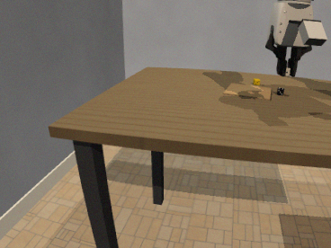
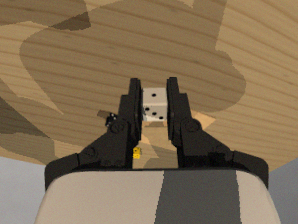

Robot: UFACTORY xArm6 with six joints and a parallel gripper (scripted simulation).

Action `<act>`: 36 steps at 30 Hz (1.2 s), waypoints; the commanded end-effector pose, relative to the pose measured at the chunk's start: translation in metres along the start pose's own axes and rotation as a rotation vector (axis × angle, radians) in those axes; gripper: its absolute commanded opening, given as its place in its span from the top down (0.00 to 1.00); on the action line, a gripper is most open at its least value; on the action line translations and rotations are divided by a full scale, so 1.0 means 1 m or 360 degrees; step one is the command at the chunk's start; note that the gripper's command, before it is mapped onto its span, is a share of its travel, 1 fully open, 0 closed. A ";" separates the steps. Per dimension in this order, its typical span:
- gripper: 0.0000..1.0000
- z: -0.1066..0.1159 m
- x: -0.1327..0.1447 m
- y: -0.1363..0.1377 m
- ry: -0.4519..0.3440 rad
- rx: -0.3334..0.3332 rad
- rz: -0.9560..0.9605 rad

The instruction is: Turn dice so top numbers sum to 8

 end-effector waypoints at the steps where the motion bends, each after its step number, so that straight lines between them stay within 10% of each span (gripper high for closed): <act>1: 0.85 0.001 0.002 0.000 0.0047 0.0036 0.0071; 17: 0.85 0.000 0.009 -0.002 0.0133 0.0032 0.0099; 36: 0.85 -0.015 0.053 -0.006 0.0964 0.0153 0.0106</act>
Point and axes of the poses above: the point where the finger pads meet when closed, its own z axis back along the fingers, its own y axis across the jaws, x = y × z, the point moved 8 cm from there along z, back along the fingers, and after that the axes turned 9 degrees about z, right-handed, at the moved point
